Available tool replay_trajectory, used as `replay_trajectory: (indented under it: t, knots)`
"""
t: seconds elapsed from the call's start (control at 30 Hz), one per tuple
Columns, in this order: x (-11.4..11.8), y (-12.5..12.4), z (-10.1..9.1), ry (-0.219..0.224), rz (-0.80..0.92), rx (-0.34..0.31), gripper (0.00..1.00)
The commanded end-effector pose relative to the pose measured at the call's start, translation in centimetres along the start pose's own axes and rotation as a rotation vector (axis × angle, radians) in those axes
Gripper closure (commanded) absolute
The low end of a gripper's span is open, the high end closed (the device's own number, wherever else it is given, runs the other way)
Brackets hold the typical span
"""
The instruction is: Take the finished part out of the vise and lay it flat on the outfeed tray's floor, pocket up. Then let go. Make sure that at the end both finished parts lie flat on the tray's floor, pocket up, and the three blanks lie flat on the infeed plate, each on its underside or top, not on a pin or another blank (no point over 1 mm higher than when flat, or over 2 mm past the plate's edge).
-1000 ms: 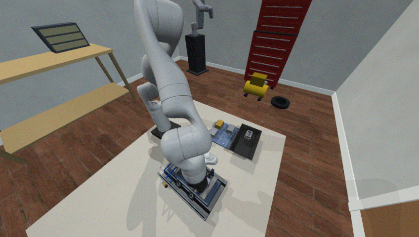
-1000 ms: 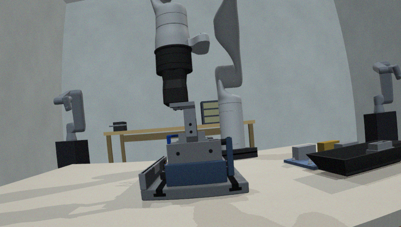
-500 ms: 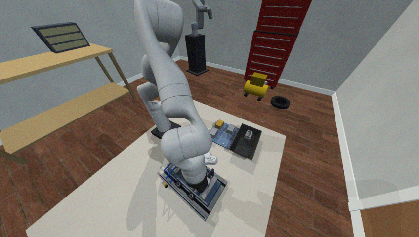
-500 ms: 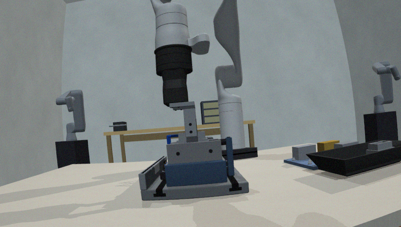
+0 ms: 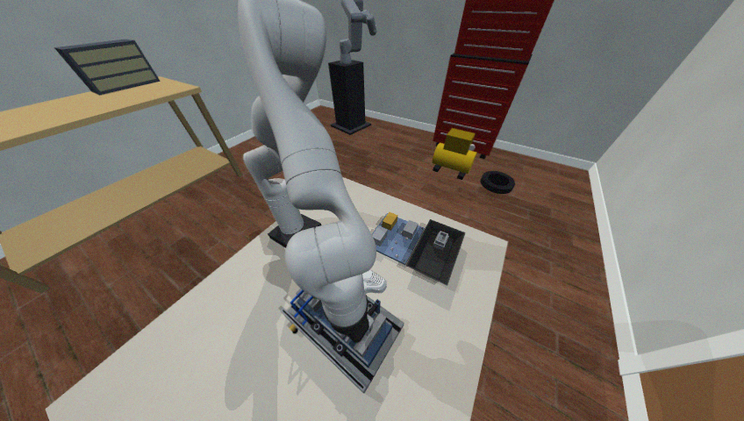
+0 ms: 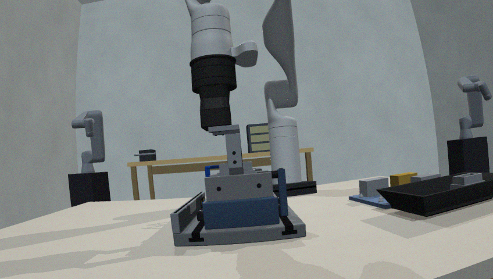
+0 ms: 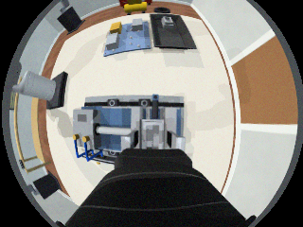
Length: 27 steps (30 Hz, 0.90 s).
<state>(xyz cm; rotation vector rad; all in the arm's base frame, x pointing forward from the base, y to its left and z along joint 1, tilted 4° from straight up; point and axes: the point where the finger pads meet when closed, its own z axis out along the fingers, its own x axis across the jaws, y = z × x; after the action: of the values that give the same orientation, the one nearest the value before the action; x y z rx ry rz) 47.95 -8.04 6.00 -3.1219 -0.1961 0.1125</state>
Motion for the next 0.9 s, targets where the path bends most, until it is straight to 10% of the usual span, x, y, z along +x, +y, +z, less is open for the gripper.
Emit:
replay_trajectory:
  t: [0.0,0.1,0.13,0.87]
  knots:
    - [0.06,0.02,-0.10,0.002,0.000,-0.001,0.00]
    - [0.06,0.02,-0.10,0.002,0.000,-0.001,0.00]
    - [0.06,0.02,-0.10,0.002,0.000,-0.001,1.00]
    - [0.06,0.02,-0.10,0.002,0.000,-0.001,1.00]
